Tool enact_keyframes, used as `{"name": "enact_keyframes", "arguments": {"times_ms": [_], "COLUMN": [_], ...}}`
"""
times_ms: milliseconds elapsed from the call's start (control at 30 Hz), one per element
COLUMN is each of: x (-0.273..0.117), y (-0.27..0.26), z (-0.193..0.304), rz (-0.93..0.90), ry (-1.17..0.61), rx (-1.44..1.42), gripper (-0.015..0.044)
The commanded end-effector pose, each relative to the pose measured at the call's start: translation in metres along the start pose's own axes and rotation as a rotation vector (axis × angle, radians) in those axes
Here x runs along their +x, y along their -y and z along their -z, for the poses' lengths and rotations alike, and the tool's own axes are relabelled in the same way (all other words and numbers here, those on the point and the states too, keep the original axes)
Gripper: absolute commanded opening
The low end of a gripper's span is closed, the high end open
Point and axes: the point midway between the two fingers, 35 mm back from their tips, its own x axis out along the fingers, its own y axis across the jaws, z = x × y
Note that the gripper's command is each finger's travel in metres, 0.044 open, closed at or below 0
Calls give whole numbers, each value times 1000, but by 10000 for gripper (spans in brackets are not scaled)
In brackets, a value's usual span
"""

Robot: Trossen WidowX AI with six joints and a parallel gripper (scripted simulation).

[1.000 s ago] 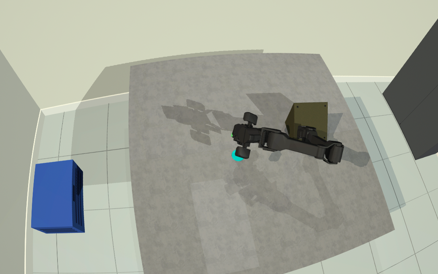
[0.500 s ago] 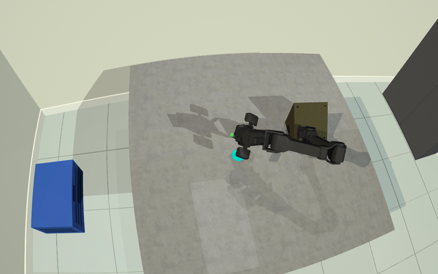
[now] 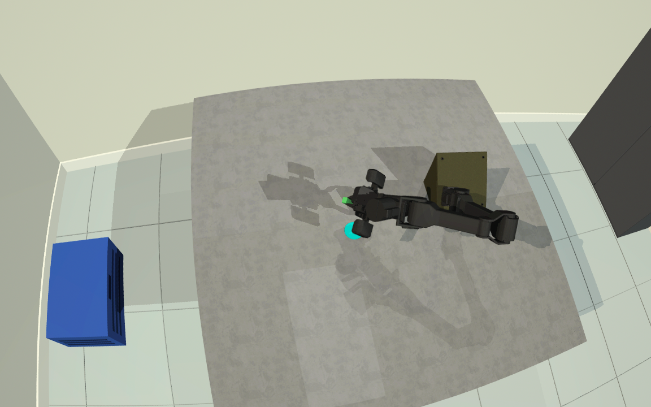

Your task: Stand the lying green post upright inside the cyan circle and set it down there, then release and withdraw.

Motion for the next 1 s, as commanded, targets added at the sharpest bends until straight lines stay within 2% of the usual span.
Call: {"name": "enact_keyframes", "arguments": {"times_ms": [0,967], "x": [0,-11], "y": [0,-3], "z": [1,1], "rz": [2,-22], "ry": [26,222], "rx": [11,76], "gripper": [23,23]}}
